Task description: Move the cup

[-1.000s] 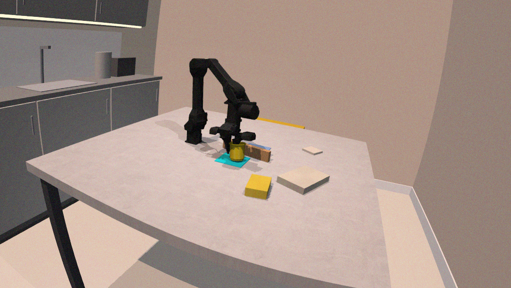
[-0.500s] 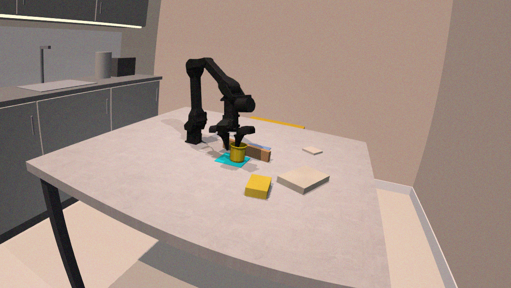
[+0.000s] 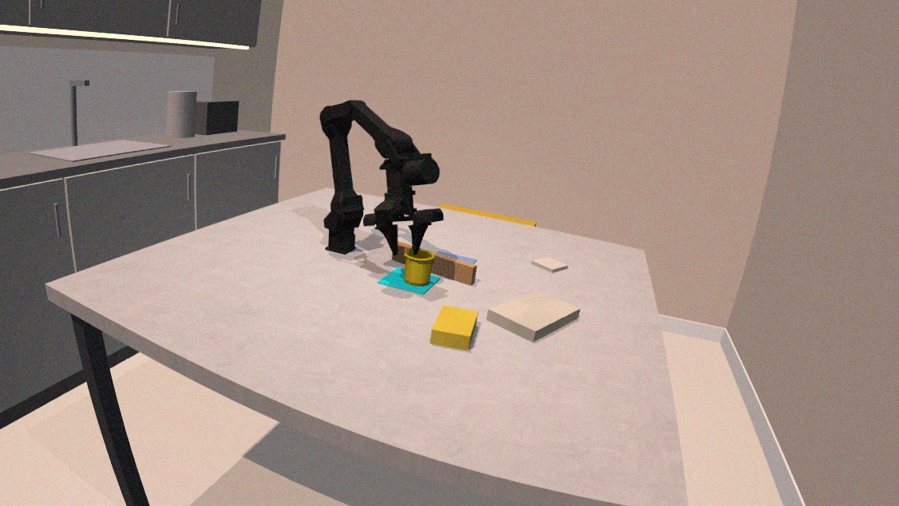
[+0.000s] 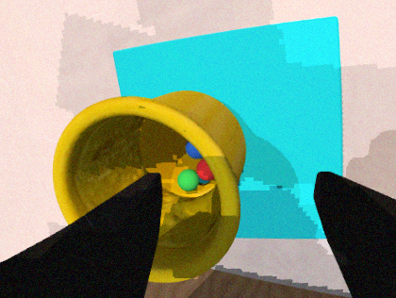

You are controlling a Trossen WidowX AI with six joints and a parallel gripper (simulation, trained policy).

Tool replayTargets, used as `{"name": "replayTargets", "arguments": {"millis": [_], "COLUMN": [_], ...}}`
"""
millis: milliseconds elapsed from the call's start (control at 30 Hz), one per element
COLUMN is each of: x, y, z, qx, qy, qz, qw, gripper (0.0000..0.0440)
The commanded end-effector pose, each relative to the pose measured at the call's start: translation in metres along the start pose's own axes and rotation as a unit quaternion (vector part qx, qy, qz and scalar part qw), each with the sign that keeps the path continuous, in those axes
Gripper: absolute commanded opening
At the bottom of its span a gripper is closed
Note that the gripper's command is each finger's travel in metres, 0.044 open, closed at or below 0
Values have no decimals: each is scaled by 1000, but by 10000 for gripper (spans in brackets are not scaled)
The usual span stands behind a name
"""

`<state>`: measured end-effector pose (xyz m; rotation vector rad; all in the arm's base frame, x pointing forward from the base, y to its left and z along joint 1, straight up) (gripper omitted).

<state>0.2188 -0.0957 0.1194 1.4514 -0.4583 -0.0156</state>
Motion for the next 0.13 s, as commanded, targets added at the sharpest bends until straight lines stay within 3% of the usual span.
{"name": "replayTargets", "arguments": {"millis": [0,100], "x": [1,2], "y": [10,19], "z": [2,4], "qx": [1,1], "qy": [-6,-11], "qz": [15,26], "qw": [1000,1000], "gripper": [269,280]}}
Point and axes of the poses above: the point midway between the two fingers, 35 mm back from their tips, its own y axis back along the fingers, its own x axis across the jaws, z = x × y, the point moved 2 cm from there along y, back along the fingers, and after that the axes turned 9 degrees about -y, right-handed, at the moved point
